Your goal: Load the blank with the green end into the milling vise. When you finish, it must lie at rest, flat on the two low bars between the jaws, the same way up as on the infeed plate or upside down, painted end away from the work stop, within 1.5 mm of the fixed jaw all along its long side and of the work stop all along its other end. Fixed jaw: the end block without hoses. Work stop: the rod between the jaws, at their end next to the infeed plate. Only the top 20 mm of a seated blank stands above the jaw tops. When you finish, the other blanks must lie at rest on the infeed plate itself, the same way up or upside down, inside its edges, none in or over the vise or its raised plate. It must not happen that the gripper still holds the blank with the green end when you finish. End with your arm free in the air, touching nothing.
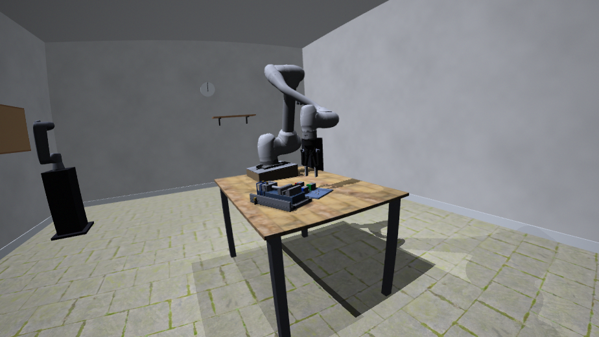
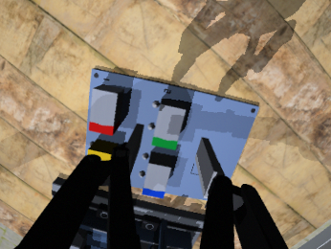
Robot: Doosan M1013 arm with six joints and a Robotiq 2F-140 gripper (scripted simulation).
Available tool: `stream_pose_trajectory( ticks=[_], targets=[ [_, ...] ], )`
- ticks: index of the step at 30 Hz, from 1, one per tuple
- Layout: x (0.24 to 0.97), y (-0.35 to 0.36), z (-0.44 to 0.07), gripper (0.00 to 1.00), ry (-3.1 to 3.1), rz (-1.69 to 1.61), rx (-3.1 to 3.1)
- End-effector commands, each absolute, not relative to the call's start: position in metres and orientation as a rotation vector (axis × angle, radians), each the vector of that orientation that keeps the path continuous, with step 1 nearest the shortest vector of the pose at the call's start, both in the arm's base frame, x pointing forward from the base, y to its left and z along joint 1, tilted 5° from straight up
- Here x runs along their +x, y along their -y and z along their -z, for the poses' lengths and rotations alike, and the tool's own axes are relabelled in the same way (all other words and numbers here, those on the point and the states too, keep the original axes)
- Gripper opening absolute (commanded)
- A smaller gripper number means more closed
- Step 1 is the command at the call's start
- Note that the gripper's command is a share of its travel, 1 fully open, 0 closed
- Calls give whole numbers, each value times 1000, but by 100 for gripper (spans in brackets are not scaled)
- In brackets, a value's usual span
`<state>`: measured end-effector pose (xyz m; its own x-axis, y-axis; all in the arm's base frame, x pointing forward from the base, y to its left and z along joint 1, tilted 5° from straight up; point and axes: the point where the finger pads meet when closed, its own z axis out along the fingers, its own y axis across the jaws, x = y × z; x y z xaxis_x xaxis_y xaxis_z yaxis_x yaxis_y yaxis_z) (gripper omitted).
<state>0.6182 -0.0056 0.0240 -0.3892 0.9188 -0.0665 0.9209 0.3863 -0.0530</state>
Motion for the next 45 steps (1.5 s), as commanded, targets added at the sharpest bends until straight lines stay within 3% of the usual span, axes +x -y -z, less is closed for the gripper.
stream_pose_trajectory(
  ticks=[1,45],
  targets=[
    [618,6,-25,42,-2594,126,1721],
    [617,8,-35,42,-2594,126,1721]
  ],
)
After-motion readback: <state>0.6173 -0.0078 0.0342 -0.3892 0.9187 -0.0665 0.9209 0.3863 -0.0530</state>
